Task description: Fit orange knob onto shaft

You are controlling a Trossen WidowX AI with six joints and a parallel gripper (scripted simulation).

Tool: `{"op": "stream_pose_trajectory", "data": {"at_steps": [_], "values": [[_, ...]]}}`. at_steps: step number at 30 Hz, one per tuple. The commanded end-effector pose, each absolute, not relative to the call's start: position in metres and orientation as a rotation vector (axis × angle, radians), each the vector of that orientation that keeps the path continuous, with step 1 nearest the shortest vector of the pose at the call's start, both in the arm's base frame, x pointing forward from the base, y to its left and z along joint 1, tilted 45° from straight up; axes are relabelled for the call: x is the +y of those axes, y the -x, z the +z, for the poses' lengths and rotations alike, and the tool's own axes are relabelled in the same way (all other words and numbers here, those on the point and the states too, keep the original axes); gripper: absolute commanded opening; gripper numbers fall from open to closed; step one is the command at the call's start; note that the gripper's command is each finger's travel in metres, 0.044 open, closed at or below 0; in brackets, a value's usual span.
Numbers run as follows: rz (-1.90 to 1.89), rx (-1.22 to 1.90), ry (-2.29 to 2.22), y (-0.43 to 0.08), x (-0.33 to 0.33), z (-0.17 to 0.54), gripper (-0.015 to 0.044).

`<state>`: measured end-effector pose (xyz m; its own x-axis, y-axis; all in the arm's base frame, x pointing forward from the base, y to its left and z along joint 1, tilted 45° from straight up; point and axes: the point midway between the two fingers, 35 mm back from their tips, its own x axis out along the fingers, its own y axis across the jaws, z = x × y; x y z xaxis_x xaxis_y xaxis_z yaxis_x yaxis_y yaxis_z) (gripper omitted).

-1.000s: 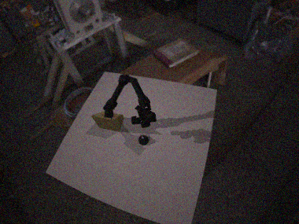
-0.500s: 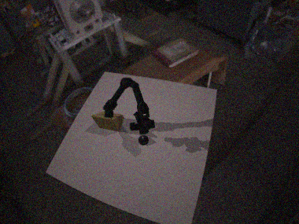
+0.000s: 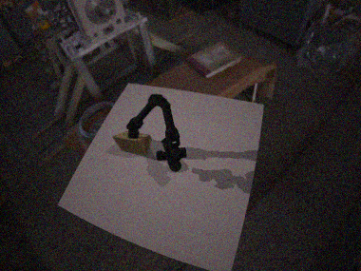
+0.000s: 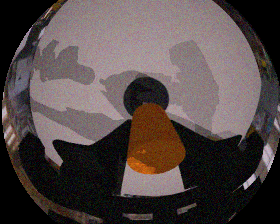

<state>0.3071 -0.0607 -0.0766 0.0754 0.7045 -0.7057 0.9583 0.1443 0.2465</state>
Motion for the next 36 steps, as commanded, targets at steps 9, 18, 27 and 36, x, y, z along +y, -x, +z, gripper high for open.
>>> {"op": "stream_pose_trajectory", "data": {"at_steps": [9, 18, 27, 36], "values": [[-0.436, 1.686, -1.614, -0.309, -0.044, -0.097, 0.0000], [-0.431, 1.686, -1.609, -0.310, -0.045, -0.094, 0.0000], [-0.430, 1.686, -1.609, -0.310, -0.043, -0.096, 0.0000], [-0.430, 1.686, -1.609, -0.309, -0.043, -0.096, 0.0000]]}}
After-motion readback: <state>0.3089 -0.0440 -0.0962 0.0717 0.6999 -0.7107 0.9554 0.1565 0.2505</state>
